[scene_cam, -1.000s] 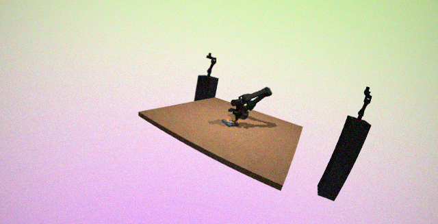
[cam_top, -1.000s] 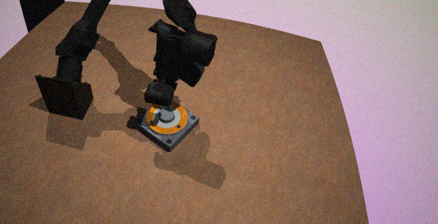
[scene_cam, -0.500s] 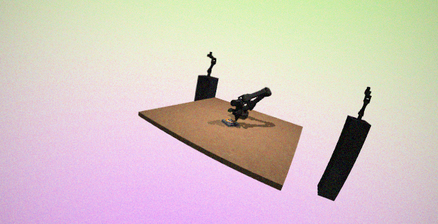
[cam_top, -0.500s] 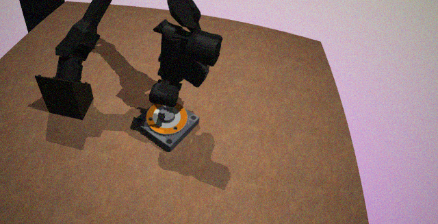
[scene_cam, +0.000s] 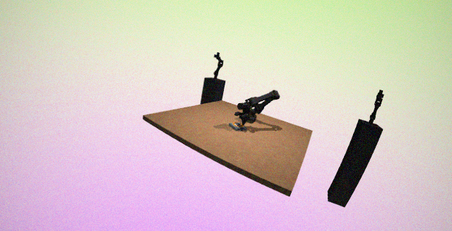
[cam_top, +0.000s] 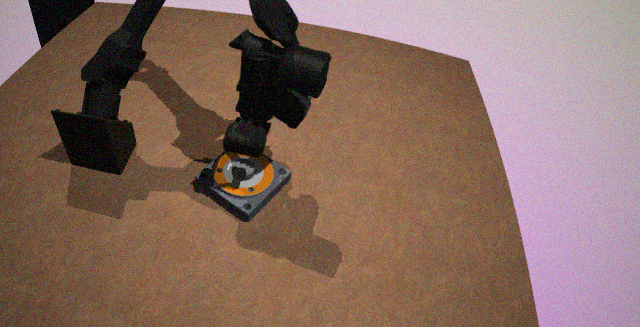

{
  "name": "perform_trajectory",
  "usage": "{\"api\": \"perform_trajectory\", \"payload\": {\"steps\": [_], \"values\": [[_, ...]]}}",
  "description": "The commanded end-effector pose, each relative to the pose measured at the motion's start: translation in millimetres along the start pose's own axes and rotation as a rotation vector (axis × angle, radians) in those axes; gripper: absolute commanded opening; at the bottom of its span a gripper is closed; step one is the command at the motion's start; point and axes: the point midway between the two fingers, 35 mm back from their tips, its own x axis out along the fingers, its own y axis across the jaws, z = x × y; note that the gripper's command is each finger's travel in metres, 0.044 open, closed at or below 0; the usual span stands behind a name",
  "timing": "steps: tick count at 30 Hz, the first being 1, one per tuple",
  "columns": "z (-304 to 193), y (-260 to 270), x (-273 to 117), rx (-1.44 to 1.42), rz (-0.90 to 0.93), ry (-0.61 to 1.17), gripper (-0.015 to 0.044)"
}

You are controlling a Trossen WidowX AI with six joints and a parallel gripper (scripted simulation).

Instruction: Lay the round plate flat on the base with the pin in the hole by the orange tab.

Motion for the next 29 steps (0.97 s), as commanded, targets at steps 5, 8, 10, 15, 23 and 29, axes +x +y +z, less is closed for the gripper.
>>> {"api": "perform_trajectory", "payload": {"steps": [5,8,10,15,23,29], "values": [[5,0,-12,0.001,0.000,-0.007,0.0000],[3,0,-29,0.001,0.000,-0.006,0.0000],[0,0,-40,0.001,0.000,-0.006,0.0000],[-2,-1,-44,0.001,0.000,-0.006,0.0000],[-3,-1,-35,0.014,0.006,-0.001,0.0000],[-3,-1,-35,0.014,0.006,-0.001,0.0000]]}}
